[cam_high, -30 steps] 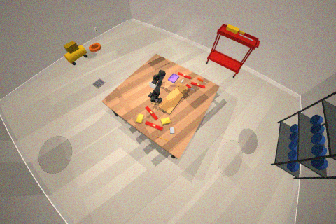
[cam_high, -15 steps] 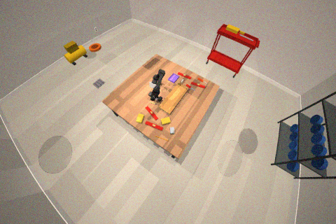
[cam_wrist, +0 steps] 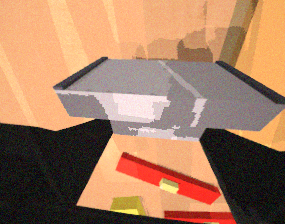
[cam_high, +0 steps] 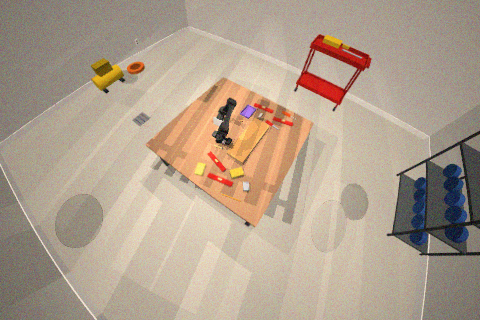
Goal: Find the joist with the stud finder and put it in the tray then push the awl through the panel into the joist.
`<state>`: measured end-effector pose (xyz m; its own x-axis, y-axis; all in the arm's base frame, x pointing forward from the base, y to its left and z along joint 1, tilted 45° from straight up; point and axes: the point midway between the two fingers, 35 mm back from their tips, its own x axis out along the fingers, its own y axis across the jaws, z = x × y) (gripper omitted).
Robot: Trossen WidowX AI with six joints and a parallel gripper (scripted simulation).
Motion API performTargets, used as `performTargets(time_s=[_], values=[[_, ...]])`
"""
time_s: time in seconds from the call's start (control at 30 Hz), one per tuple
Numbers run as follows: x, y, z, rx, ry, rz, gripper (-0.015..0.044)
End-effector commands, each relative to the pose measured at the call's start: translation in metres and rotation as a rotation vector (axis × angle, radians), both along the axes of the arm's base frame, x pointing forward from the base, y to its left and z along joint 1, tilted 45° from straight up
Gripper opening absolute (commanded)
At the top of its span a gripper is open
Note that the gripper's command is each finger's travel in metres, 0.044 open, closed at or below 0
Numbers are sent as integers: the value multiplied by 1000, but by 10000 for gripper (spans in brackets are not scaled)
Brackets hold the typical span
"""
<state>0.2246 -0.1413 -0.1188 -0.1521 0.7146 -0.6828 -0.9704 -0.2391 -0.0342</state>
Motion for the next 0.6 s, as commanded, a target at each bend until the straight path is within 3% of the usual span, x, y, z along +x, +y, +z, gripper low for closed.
performTargets(time_s=[0.0,0.57], values=[[0,0,1,-26,-3,-2,0],[-1,3,1,-90,-17,-5,0]])
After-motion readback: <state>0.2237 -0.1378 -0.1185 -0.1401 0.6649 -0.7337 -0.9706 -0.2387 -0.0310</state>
